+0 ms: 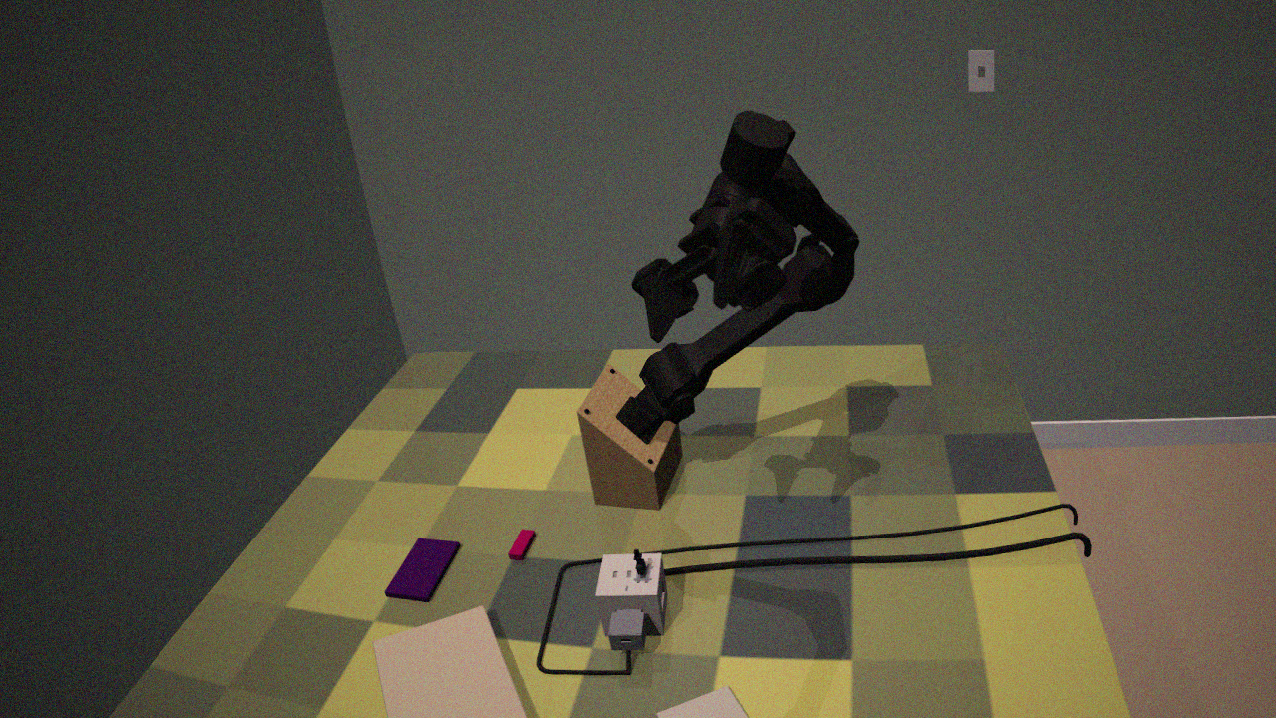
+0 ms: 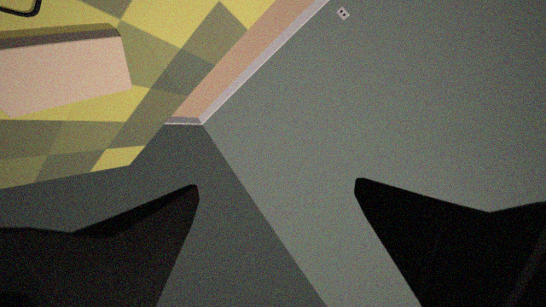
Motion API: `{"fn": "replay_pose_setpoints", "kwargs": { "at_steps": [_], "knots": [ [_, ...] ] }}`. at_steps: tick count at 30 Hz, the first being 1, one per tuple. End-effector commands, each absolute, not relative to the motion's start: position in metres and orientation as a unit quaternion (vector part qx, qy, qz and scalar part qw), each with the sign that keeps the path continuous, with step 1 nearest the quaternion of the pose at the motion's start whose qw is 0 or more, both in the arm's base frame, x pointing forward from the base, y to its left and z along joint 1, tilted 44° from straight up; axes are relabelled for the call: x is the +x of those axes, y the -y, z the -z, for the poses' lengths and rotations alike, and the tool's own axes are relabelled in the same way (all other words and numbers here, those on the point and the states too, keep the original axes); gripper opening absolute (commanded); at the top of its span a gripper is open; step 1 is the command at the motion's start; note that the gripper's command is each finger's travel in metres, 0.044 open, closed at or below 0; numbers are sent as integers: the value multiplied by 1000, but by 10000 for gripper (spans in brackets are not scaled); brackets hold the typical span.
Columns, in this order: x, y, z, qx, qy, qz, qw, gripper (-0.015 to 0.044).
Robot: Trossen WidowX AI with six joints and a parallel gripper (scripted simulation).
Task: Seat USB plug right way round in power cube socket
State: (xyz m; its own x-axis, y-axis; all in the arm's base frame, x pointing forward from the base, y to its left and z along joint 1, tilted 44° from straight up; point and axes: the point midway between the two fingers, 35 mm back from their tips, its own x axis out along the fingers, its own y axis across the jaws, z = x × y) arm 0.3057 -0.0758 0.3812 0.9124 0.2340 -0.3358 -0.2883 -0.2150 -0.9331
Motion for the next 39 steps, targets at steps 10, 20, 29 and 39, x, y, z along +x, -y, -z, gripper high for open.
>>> {"fn": "replay_pose_setpoints", "kwargs": {
  "at_steps": [10,20,29,39],
  "knots": [
    [315,-9,-143,-442,-164,-602,645,440],
    [288,-40,-102,-339,-215,-689,604,440],
    [288,-45,-99,-339,-215,-689,604,440],
    [288,-53,-92,-339,-215,-689,604,440]
  ]
}}
